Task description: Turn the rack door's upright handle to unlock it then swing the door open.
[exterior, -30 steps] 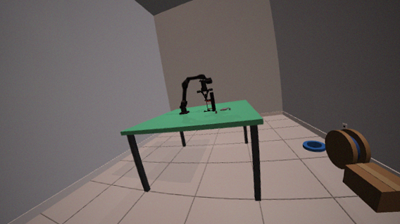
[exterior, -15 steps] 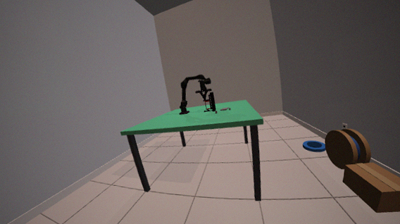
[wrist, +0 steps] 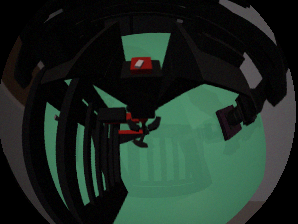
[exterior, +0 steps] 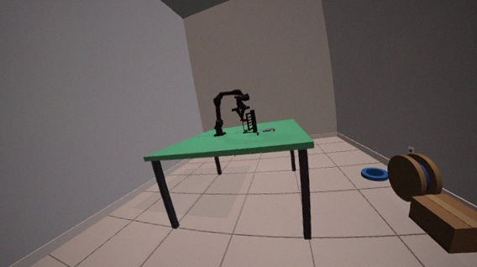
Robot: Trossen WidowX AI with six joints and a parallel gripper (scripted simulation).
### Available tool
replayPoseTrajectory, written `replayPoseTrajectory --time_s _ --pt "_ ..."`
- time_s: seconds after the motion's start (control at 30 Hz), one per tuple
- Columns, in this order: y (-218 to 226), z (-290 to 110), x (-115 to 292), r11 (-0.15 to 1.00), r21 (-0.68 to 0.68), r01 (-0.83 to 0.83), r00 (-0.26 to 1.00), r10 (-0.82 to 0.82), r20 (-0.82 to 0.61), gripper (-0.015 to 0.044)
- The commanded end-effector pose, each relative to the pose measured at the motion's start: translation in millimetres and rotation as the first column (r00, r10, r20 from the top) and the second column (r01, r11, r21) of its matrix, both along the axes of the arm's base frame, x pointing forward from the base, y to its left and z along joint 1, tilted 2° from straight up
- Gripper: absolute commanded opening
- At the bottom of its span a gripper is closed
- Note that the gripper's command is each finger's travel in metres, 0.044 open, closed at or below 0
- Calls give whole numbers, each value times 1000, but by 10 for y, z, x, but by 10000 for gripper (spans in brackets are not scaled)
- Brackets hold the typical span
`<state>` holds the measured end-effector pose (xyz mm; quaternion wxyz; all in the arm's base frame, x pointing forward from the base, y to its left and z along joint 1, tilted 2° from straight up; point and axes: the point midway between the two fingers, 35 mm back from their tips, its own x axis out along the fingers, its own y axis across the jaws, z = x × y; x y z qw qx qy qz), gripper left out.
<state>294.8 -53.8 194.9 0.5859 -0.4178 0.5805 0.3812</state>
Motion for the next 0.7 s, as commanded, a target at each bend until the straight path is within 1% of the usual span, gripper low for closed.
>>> replayPoseTrajectory --time_s 0.0,0.67 --pt "55 -13 -62 995 6 99 995 -99 12 15" --pt "375 -41 -358 917 24 397 917 -398 16 15"
